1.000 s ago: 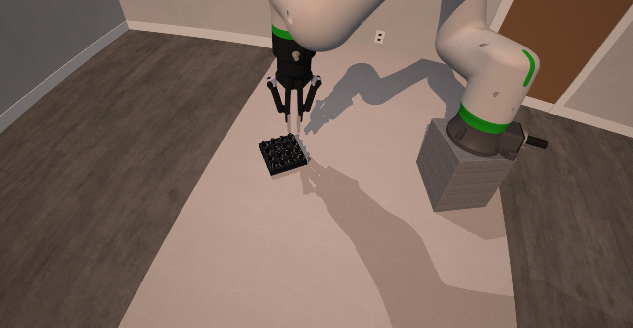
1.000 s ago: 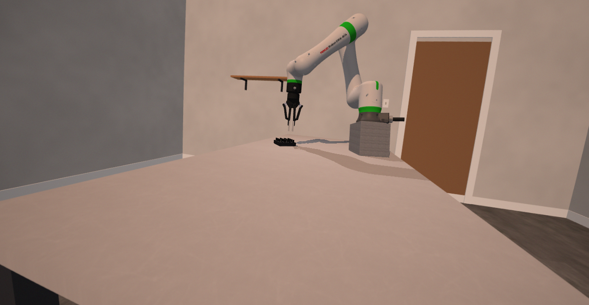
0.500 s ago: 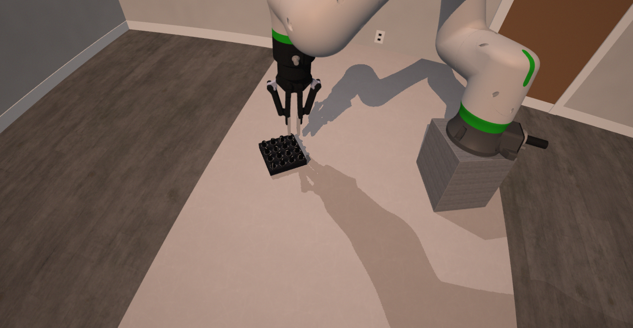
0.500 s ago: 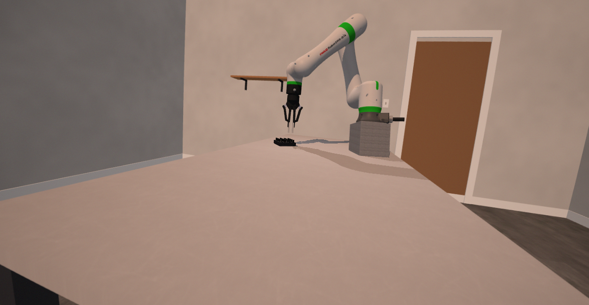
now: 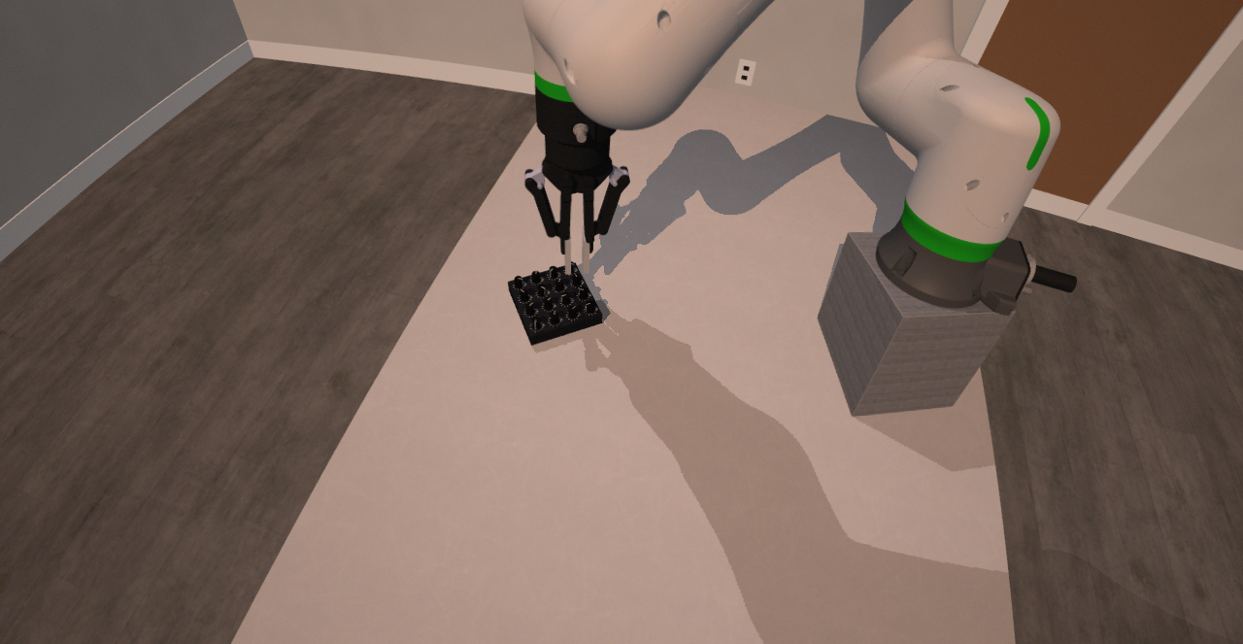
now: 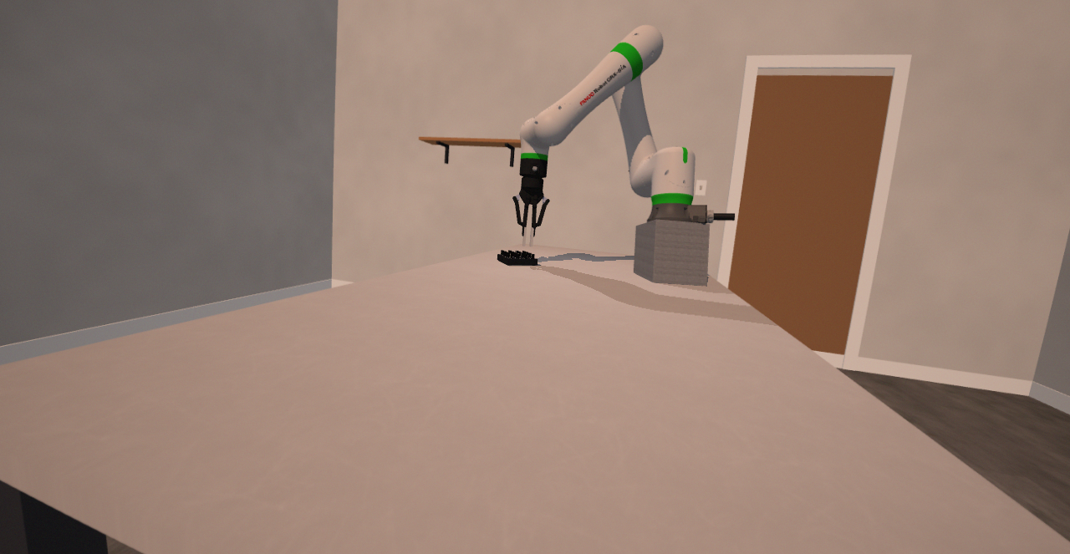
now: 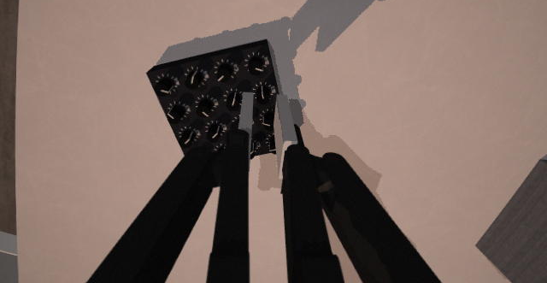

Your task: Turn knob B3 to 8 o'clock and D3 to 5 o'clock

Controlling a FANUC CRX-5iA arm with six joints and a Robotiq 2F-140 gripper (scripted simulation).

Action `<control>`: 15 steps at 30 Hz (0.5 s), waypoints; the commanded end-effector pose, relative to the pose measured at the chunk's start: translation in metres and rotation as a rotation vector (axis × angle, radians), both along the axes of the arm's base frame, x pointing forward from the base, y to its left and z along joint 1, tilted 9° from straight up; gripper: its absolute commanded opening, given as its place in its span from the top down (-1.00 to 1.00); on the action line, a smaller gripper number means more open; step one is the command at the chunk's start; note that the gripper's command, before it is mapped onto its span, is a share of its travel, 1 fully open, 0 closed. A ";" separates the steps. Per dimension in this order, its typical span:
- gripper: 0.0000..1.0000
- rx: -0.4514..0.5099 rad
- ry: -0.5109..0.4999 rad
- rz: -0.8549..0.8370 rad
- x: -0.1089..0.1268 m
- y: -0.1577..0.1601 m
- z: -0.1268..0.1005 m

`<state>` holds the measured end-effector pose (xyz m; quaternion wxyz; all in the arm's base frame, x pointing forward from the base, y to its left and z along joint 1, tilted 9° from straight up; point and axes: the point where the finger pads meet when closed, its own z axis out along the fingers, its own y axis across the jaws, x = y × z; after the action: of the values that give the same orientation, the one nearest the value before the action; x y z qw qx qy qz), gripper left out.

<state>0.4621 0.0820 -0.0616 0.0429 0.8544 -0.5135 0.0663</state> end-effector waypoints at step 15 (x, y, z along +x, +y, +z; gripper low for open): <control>0.77 0.000 0.000 0.000 0.001 -0.002 -0.013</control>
<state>0.4631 0.0801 -0.0743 0.0429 0.8544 -0.5135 0.0664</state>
